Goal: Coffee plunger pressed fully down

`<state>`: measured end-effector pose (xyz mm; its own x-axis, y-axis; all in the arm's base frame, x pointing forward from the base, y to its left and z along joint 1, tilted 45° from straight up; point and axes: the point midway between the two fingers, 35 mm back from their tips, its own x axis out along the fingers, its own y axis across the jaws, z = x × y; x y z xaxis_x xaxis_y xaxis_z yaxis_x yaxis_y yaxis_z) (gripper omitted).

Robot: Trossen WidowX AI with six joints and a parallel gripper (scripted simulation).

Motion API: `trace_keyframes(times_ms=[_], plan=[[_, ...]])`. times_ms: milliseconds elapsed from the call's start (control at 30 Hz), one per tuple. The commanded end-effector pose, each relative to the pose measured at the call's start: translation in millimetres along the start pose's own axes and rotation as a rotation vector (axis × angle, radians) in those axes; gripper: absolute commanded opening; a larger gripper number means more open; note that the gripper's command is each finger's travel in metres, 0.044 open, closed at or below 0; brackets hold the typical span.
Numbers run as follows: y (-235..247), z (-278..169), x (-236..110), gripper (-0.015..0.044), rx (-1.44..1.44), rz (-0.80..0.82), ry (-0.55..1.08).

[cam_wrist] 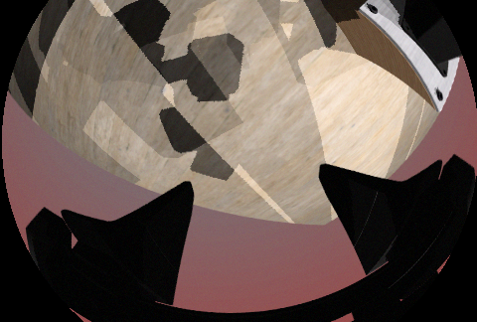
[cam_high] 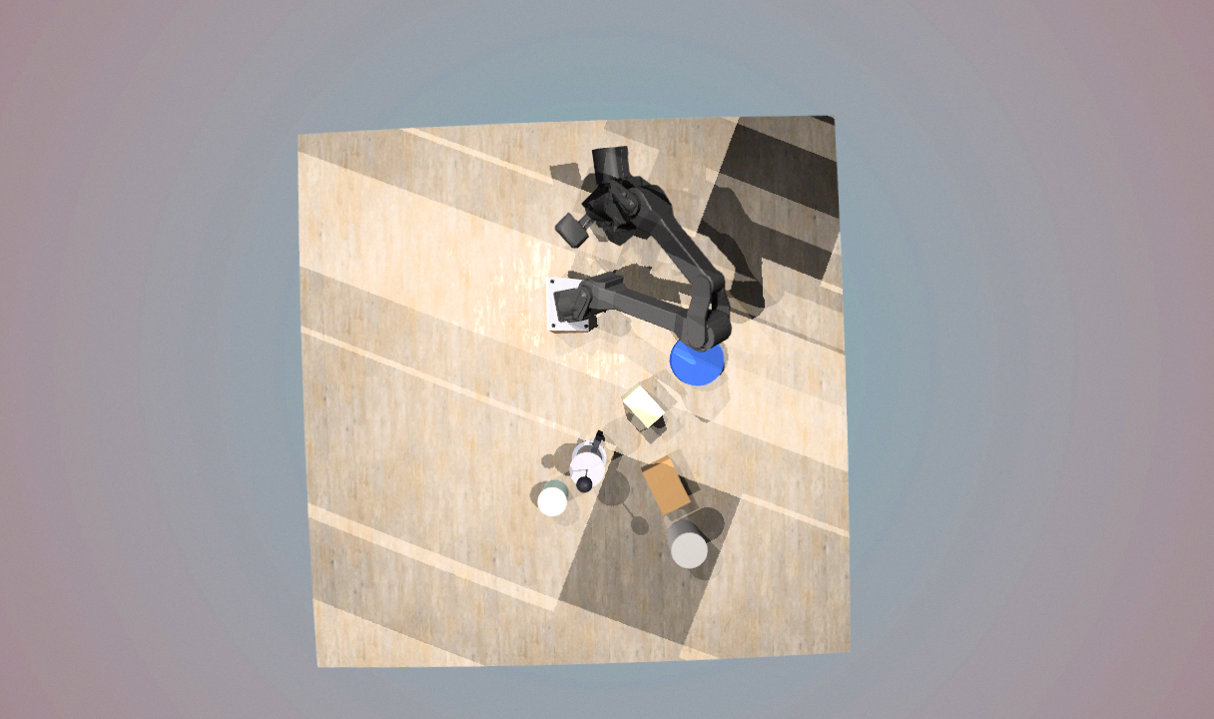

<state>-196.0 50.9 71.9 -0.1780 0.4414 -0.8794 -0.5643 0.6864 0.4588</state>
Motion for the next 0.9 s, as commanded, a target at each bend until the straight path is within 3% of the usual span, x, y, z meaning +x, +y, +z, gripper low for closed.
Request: trace_keyframes(times_ms=[0, 167, 567, 867], plan=[[-0.2, -1.3, -1.0, 0.0426, -0.007, 0.003, 0.005], [-16.1, -28.0, -11.6, 0.0440, -0.205, -0.031, 0.108], [-132.1, -104.8, -87.3, 0.0440, -1.212, -0.107, 0.600], [-236.7, -96.9, -159.6, 0.0440, -1.966, -0.070, 1.043]])
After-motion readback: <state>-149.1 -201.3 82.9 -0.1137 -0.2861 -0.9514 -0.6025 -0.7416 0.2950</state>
